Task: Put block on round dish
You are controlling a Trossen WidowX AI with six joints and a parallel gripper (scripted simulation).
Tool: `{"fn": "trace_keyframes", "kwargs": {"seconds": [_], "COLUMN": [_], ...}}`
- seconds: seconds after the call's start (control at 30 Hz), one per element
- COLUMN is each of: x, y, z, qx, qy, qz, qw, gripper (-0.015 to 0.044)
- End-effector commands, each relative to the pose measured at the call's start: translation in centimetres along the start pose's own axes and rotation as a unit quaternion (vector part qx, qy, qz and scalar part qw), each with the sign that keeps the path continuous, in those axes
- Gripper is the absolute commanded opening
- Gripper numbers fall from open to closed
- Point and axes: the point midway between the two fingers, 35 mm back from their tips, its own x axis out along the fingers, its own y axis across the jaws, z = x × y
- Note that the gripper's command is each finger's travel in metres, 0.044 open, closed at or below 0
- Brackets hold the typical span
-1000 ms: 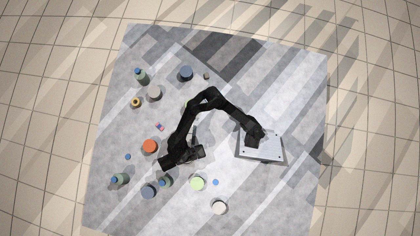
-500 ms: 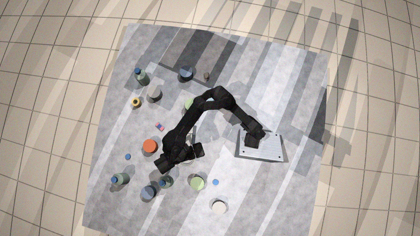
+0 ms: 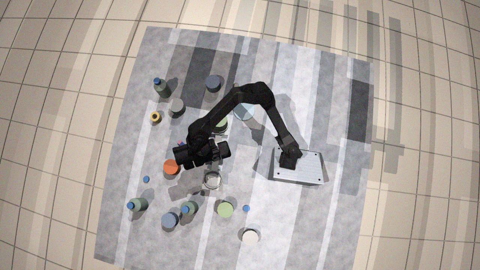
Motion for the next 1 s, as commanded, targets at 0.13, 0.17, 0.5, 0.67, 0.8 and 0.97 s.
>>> {"fn": "trace_keyframes", "kwargs": {"seconds": [0.13, 0.17, 0.5, 0.67, 0.8, 0.97], "x": [0.9, 1.0, 2.0, 2.5, 2.7, 3.0], "y": [-2.2, -2.5, -5.9, -7.7, -9.0, -10.7], "z": [4.2, 4.7, 10.0, 12.5, 13.7, 15.1], "qx": [-0.004, -0.004, -0.004, -0.004, -0.009, -0.016], "qy": [0.011, 0.012, 0.01, 0.001, -0.009, -0.022], "qz": [0.009, 0.011, 0.029, 0.035, 0.041, 0.047], "qw": [1.0, 1.0, 1.0, 0.999, 0.999, 0.999], "gripper": [0.0, 0.0, 0.0, 0.0, 0.0, 0.0]}}
